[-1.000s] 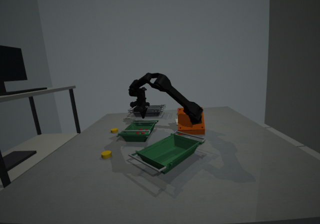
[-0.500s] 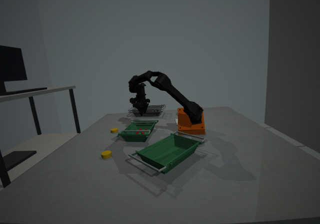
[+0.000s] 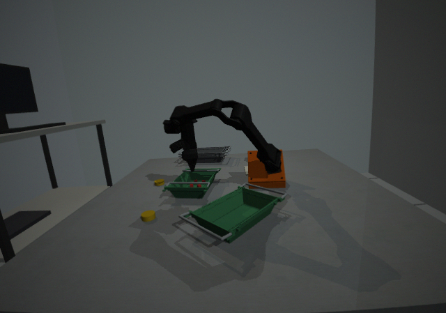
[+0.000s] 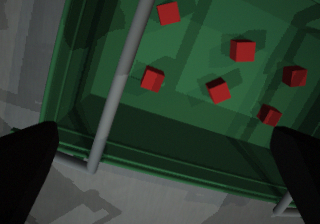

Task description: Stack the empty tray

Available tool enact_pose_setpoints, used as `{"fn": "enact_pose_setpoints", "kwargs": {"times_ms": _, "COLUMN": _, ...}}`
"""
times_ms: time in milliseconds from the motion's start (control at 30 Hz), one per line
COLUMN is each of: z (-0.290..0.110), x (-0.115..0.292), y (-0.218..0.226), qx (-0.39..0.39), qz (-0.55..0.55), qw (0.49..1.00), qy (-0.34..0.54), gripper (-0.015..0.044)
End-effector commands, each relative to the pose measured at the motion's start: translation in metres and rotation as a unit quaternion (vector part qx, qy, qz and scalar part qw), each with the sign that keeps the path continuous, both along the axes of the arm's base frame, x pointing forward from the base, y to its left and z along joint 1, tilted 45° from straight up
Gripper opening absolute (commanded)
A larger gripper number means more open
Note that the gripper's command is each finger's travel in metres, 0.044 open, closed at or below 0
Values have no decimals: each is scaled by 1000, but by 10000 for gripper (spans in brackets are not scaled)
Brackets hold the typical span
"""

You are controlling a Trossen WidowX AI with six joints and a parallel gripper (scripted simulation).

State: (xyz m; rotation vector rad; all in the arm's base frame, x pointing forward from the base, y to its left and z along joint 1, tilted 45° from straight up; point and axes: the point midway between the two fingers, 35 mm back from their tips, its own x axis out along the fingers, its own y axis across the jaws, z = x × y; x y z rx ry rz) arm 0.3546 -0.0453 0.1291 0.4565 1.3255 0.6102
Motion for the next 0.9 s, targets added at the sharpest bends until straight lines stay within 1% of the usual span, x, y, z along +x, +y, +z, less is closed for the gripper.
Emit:
{"fn": "enact_pose_setpoints", "kwargs": {"times_ms": 0, "z": 34, "x": -18, "y": 49, "qx": -11, "qz": 56, "qw": 997, "qy": -56, "gripper": 440}}
{"fn": "enact_pose_setpoints", "kwargs": {"times_ms": 100, "z": 58, "x": -40, "y": 89, "qx": -17, "qz": 107, "qw": 988, "qy": -105, "gripper": 440}}
{"fn": "enact_pose_setpoints", "kwargs": {"times_ms": 233, "z": 84, "x": -77, "y": 134, "qx": -17, "qz": 175, "qw": 970, "qy": -171, "gripper": 440}}
{"fn": "enact_pose_setpoints", "kwargs": {"times_ms": 367, "z": 101, "x": -115, "y": 165, "qx": -10, "qz": 229, "qw": 947, "qy": -225, "gripper": 440}}
{"fn": "enact_pose_setpoints", "kwargs": {"times_ms": 600, "z": 99, "x": -116, "y": 168, "qx": -10, "qz": 232, "qw": 946, "qy": -227, "gripper": 440}}
{"fn": "enact_pose_setpoints", "kwargs": {"times_ms": 867, "z": 77, "x": -108, "y": 188, "qx": -13, "qz": 233, "qw": 946, "qy": -226, "gripper": 440}}
